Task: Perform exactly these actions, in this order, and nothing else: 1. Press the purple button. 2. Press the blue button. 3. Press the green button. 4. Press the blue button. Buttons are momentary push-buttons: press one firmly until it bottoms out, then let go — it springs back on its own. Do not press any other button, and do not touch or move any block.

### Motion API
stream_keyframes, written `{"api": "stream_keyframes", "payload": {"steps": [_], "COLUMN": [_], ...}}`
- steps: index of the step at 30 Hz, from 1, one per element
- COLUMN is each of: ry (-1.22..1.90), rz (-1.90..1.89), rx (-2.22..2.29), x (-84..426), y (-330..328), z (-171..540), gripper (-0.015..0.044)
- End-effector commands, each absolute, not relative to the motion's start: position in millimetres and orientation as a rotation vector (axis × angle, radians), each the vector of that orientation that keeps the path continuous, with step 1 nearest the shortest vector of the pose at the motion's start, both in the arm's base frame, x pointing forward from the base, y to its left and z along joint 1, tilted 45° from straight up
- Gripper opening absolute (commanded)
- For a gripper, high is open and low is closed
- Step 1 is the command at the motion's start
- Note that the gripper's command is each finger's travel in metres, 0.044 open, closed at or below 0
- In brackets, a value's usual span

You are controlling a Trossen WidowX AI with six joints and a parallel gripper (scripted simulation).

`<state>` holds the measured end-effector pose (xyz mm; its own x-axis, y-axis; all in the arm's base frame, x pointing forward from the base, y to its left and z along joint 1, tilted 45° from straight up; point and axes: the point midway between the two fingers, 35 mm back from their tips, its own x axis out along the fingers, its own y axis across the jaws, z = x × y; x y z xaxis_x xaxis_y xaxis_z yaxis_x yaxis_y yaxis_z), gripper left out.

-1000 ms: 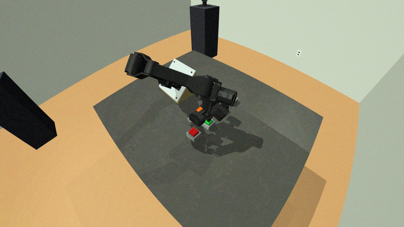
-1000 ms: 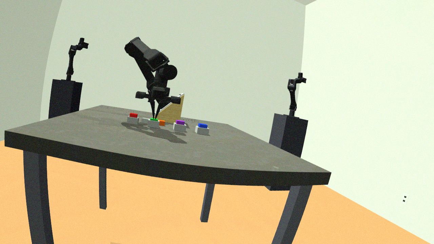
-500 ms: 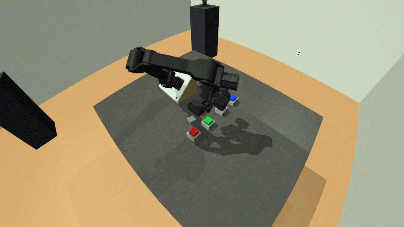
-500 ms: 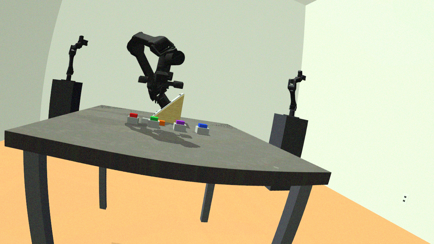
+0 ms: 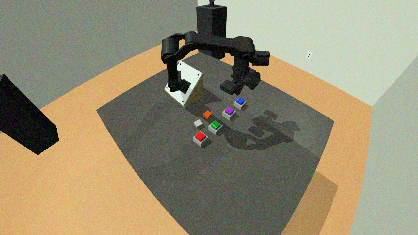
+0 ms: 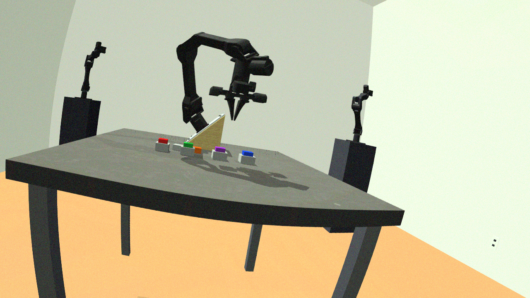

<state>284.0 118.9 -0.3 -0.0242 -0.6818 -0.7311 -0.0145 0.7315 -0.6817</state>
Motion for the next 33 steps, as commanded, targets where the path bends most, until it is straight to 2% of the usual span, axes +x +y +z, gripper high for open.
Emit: {"api": "stream_keyframes", "payload": {"steps": [1, 10, 15, 33], "ry": [1.521, 1.521, 1.519, 1.519], "rz": [-0.592, -0.595, -0.597, -0.597], "rx": [-0.596, -0.597, -0.598, -0.598], "x": [268, 264, 263, 262], "y": [159, 164, 125, 109], "z": [-45, -55, -96, -112], "gripper": [0.0020, 0.0020, 0.0020, 0.0020]}}
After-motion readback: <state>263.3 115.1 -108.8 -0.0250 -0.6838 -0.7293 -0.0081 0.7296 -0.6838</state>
